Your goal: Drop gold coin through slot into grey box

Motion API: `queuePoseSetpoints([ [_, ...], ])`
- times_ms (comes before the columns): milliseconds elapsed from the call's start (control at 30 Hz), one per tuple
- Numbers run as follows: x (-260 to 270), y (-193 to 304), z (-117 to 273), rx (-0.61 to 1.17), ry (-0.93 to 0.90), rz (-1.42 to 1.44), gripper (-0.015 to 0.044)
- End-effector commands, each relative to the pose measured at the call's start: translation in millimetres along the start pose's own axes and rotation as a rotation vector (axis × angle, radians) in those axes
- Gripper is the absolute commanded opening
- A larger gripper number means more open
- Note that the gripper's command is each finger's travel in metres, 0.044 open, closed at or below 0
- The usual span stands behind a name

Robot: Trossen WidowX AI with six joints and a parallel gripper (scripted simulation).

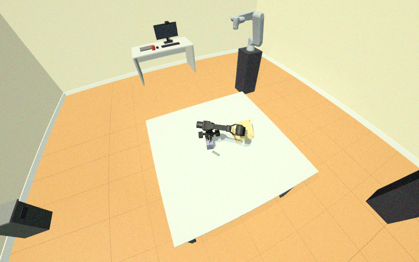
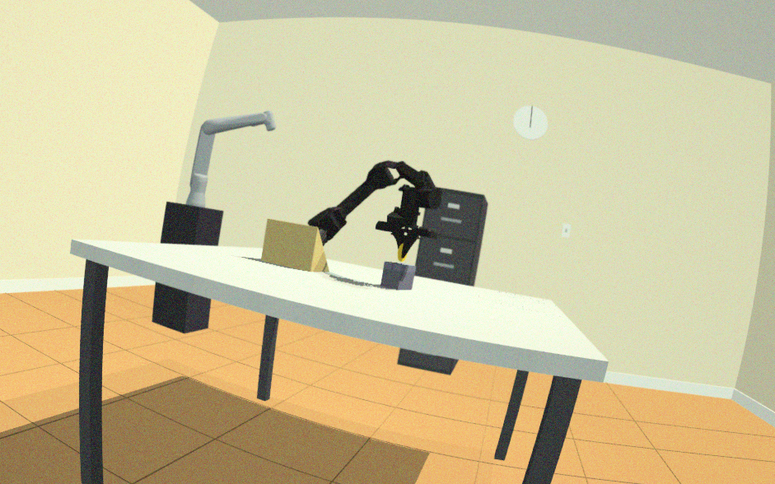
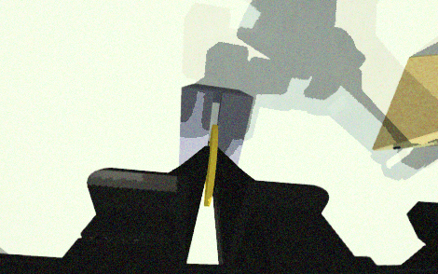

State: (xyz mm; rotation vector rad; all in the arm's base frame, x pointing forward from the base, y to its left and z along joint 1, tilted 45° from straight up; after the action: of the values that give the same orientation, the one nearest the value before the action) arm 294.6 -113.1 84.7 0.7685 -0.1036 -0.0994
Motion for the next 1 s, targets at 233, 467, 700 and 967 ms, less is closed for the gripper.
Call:
queuePoseSetpoints([
  [233,0,1,-6,0.006,0.000,-0.003,0.0000],
  [467,0,0,-4,0.000,-0.001,0.000,0.0131],
  [700,0,0,-4,0.000,-0.001,0.000,0.0161],
  [967,0,0,11,-0.001,-0.001,-0.001,0.0292],
])
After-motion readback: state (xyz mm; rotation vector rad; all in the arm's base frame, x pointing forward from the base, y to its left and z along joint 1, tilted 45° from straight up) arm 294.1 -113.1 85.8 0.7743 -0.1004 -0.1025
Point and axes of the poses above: the point midway between the two fingers, 35 mm back from their tips, its own z axis back along the fingers, its own x axis across the jaws, y = z × x, the point moved 6 cm from there along z, back along the fingers, and after that the axes turned 14 degrees about z, right-handed, at the moved point
